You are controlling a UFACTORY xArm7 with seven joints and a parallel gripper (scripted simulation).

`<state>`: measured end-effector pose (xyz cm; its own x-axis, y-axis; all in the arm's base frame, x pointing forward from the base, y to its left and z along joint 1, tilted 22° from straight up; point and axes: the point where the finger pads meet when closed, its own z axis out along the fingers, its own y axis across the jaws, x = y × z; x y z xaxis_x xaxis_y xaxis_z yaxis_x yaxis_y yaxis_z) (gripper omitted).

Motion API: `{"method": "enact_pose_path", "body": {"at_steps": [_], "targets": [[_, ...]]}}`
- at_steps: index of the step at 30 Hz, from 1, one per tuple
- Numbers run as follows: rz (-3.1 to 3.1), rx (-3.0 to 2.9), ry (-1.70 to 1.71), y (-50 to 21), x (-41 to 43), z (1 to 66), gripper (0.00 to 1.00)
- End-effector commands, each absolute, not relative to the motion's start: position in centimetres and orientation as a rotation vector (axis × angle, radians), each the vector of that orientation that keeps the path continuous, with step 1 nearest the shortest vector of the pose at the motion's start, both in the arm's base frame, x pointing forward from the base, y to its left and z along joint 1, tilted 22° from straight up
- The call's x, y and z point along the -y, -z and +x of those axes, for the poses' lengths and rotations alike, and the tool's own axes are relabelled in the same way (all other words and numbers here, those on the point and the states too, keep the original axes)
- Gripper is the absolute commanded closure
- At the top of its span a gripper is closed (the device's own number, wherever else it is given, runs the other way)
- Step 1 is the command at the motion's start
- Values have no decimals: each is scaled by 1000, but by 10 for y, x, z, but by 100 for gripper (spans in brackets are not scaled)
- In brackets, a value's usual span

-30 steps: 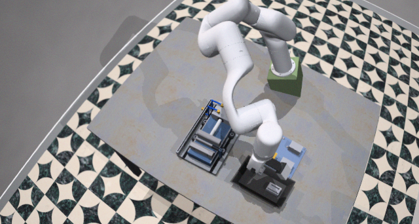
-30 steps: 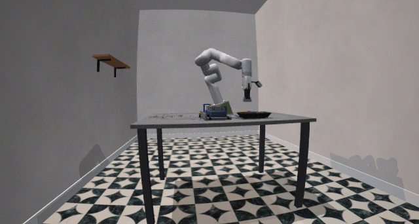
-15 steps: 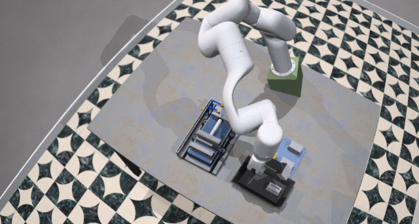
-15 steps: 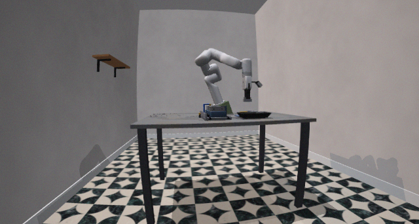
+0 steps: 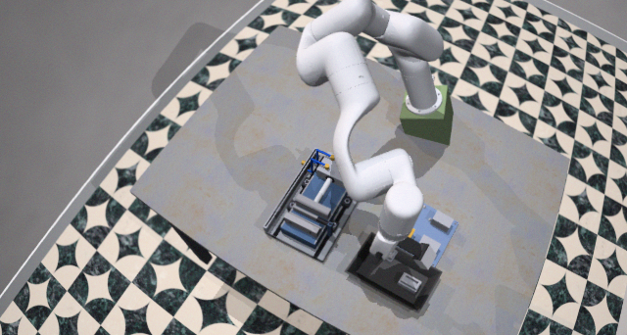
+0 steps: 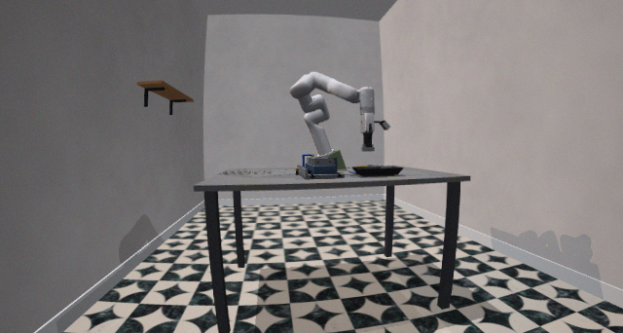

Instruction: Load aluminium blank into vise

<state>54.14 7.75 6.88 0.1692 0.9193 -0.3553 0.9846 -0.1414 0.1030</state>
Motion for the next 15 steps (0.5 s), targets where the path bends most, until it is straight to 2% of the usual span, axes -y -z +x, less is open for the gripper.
{"method": "enact_pose_path", "body": {"at_steps": [1, 15], "targets": [[2139, -1821, 290, -71, -79, 543, 100], [2140, -1820, 290, -65, -77, 543, 100]]}}
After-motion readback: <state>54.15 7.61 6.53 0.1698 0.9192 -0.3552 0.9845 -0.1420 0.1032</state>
